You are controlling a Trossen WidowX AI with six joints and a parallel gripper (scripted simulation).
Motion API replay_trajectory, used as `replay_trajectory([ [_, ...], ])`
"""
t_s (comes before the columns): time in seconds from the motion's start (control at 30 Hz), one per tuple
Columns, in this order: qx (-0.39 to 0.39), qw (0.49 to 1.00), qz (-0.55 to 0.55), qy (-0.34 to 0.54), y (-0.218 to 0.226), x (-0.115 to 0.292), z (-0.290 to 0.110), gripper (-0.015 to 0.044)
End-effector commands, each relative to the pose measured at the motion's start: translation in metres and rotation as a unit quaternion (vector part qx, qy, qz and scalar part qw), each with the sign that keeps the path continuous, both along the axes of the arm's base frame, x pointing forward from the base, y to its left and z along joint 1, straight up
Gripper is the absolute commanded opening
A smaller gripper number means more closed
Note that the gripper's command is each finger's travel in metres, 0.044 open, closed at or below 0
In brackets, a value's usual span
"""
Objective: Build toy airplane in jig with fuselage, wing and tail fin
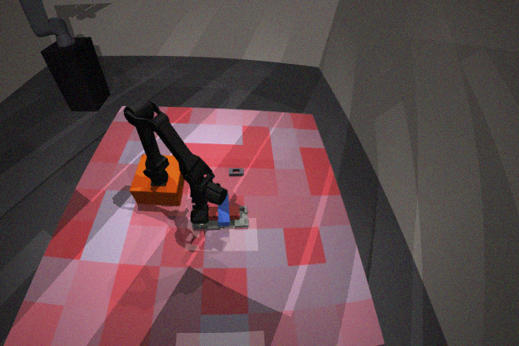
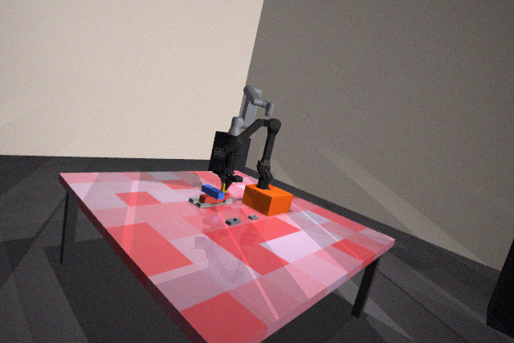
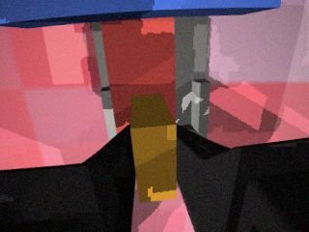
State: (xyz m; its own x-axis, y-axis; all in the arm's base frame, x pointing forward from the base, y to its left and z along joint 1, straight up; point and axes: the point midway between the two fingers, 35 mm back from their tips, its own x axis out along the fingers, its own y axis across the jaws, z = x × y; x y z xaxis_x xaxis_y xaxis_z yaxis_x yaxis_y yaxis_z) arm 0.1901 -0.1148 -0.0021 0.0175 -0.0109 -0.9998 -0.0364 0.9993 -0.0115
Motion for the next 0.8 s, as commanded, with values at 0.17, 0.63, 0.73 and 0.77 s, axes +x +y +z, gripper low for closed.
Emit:
replay_trajectory([
  [0.17, 0.001, 1.000, 0.000, 0.001, 0.0005, -0.0009, -0.0045, 0.0058],
  [0.63, 0.001, 1.000, 0.000, 0.001, 0.0005, -0.0009, -0.0045, 0.0131],
  [0.73, 0.001, 1.000, 0.000, 0.001, 0.0005, -0.0009, -0.0045, 0.0210],
  [0.77, 0.001, 1.000, 0.000, 0.001, 0.0005, -0.0009, -0.0045, 0.0236],
])
